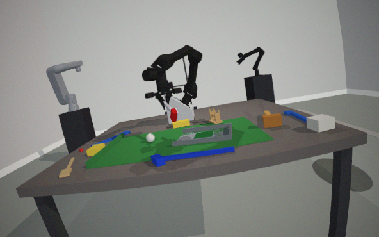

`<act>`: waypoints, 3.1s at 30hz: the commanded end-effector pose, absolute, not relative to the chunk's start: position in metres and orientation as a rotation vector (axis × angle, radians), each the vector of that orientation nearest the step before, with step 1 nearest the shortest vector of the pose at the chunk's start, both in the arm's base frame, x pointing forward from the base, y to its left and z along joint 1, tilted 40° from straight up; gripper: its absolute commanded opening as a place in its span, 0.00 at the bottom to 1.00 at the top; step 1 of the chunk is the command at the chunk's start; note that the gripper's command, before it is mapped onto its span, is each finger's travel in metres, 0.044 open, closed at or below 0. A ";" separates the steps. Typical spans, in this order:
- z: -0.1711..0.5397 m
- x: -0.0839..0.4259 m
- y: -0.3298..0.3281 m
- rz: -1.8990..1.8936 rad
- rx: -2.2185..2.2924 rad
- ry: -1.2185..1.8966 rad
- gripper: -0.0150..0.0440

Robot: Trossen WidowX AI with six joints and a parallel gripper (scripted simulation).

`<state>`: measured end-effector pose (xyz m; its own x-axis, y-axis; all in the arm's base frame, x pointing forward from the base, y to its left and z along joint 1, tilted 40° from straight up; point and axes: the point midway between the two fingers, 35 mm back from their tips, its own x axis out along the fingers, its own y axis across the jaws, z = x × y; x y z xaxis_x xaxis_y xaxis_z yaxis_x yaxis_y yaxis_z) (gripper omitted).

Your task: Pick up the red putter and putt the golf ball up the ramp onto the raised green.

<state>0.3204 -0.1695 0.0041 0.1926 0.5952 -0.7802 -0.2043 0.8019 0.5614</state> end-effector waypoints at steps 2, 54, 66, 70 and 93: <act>-0.018 0.308 -0.198 0.483 0.486 1.311 0.25; -0.137 0.270 -0.213 0.258 0.810 1.429 0.25; -0.137 0.269 -0.214 0.262 0.802 1.435 0.25; -0.144 0.266 -0.221 0.260 0.804 1.433 0.25; -0.100 0.295 -0.170 0.256 0.812 1.430 0.25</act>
<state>0.2768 -0.1984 -0.1276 0.1583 0.6146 -0.7728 0.3207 0.7082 0.6290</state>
